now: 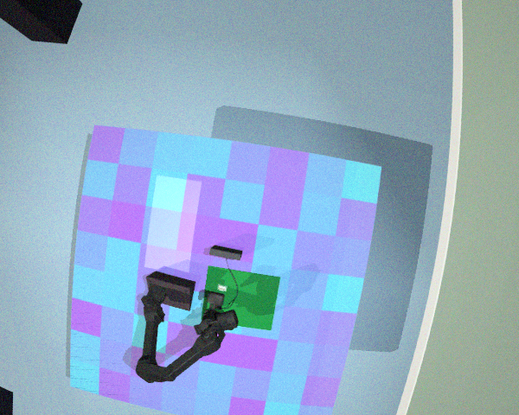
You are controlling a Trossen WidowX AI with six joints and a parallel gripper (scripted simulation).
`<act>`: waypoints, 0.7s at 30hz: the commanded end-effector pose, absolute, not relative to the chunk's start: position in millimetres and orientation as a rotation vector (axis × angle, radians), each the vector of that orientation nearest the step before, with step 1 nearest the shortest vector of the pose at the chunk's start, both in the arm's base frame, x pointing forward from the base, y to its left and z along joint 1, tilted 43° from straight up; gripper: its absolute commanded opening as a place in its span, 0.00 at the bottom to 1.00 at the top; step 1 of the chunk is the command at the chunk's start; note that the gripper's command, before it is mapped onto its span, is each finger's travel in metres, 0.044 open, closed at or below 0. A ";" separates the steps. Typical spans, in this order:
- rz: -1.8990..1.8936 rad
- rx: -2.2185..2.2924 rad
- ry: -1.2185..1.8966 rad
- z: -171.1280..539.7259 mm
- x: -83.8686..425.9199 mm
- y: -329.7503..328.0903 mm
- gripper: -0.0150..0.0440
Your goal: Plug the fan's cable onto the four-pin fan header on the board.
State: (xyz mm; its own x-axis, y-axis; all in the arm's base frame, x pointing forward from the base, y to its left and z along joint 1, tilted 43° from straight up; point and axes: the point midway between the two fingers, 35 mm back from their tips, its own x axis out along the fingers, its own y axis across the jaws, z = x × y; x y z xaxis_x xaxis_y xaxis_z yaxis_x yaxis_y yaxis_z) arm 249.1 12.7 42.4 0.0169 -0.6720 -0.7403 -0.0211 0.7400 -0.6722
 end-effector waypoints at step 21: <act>-0.556 -0.610 1.486 9.0 246.6 -19.8 1.00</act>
